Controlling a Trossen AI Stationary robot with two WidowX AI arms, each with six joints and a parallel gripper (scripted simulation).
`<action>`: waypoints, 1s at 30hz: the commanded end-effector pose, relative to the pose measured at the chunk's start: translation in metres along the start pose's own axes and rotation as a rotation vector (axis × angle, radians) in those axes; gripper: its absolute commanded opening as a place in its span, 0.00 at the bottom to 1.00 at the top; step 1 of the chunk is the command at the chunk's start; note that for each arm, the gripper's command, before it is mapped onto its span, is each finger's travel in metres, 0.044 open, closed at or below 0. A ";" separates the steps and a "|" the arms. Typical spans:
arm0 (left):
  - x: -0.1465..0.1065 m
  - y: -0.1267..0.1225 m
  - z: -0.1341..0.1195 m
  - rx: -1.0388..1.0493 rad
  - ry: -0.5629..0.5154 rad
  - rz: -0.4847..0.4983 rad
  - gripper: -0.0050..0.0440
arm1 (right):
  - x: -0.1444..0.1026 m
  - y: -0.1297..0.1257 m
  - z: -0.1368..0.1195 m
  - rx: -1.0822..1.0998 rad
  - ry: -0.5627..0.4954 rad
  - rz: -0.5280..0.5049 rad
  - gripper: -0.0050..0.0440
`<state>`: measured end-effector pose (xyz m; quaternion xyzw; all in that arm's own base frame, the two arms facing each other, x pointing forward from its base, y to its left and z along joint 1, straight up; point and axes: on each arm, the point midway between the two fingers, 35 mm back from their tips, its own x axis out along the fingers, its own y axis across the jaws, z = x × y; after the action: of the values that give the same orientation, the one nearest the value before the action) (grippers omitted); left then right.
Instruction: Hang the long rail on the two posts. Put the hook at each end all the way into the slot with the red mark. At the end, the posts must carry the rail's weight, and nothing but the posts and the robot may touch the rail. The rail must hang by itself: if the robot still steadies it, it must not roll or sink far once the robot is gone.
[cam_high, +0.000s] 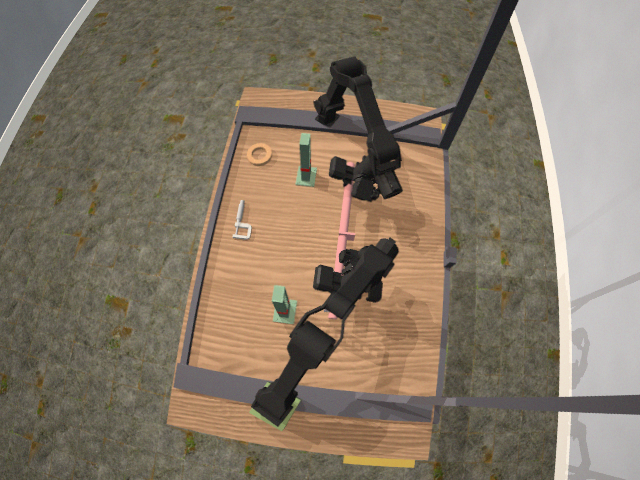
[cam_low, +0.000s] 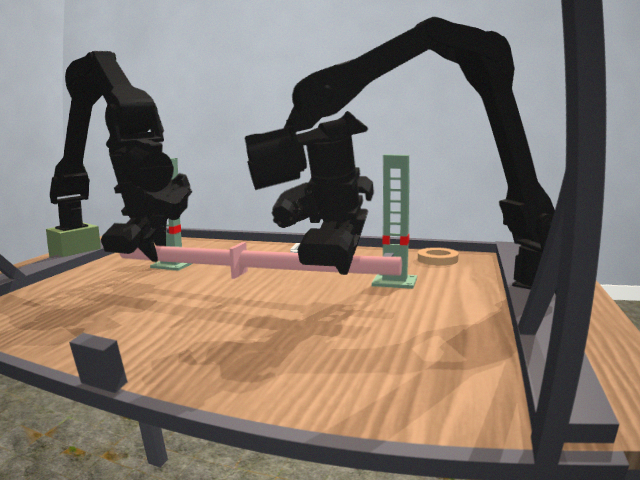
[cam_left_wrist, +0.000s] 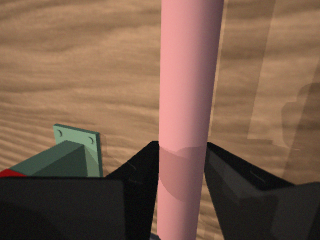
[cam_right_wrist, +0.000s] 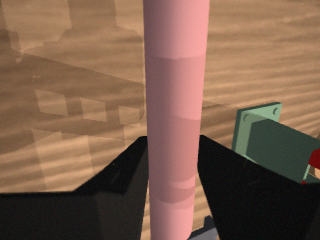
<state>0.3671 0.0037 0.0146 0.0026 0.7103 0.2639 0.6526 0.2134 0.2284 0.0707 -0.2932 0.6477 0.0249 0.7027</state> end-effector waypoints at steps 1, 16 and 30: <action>-0.017 0.008 0.003 -0.011 -0.043 -0.021 0.00 | -0.012 -0.008 0.002 0.009 -0.040 0.021 0.00; -0.016 0.010 0.003 -0.011 -0.043 -0.021 0.00 | -0.011 -0.009 0.002 0.009 -0.040 0.021 0.00; -0.004 0.049 -0.001 -0.011 -0.043 -0.017 0.00 | 0.004 -0.048 0.006 0.009 -0.040 0.017 0.00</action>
<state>0.3522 0.0328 0.0173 0.0019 0.7106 0.2624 0.6528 0.2310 0.1998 0.0720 -0.2929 0.6475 0.0275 0.7030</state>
